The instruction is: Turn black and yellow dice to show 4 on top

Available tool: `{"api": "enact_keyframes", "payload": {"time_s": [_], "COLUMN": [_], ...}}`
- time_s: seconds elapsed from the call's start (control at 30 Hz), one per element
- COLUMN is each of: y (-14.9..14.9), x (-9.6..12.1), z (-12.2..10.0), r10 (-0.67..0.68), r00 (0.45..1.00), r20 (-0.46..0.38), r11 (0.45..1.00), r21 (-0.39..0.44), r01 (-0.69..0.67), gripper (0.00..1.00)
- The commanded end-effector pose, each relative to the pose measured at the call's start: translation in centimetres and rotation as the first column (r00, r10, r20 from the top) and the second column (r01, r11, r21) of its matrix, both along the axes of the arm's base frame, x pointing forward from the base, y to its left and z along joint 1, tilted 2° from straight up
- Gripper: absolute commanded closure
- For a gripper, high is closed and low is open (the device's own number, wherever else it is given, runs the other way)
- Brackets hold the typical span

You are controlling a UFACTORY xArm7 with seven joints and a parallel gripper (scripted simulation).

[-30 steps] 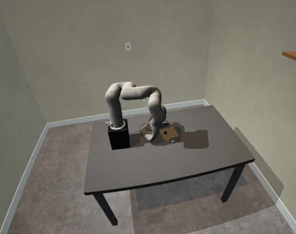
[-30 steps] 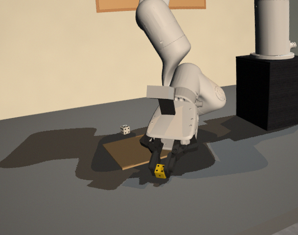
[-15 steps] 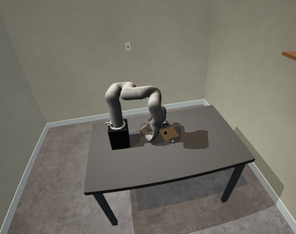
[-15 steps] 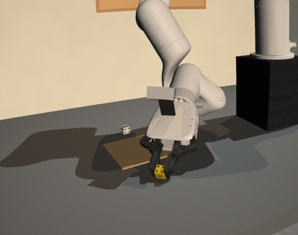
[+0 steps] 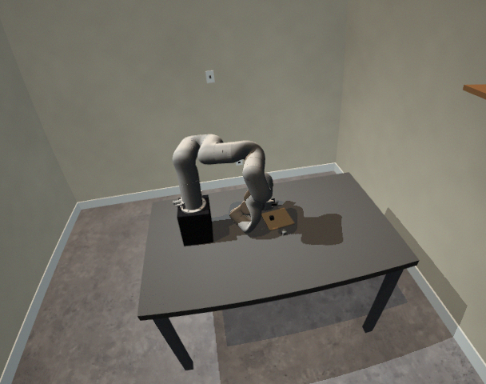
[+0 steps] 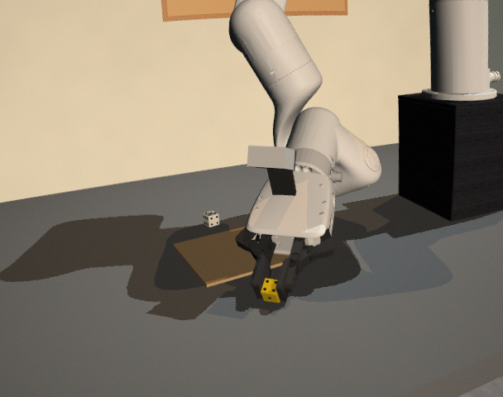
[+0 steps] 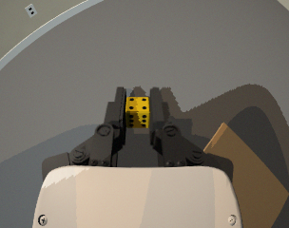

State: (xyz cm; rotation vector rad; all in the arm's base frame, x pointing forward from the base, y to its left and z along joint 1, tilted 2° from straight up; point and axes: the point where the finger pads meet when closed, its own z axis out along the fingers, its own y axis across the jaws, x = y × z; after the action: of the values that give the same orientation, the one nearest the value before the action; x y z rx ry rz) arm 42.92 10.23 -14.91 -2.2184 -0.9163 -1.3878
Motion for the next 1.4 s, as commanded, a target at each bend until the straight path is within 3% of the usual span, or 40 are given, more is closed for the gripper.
{"api": "enact_keyframes", "payload": {"time_s": [0.0, 0.33, 0.83, 1.37], "y": [0.0, 0.0, 0.0, 0.0], "x": [0.07, 0.07, 0.07, 0.07], "z": [0.09, 0.09, 0.09, 0.09], "r10": [0.0, 0.0, 0.0, 0.0], "r00": [1.0, 1.0, 1.0, 1.0], "r20": [0.002, 0.002, 0.002, 0.002], "r11": [1.0, 1.0, 1.0, 1.0], "r21": [0.0, 0.0, 0.0, 0.0], "r01": [0.0, 0.0, 0.0, 0.0], "gripper": [0.85, 0.85, 0.64, 0.64]}}
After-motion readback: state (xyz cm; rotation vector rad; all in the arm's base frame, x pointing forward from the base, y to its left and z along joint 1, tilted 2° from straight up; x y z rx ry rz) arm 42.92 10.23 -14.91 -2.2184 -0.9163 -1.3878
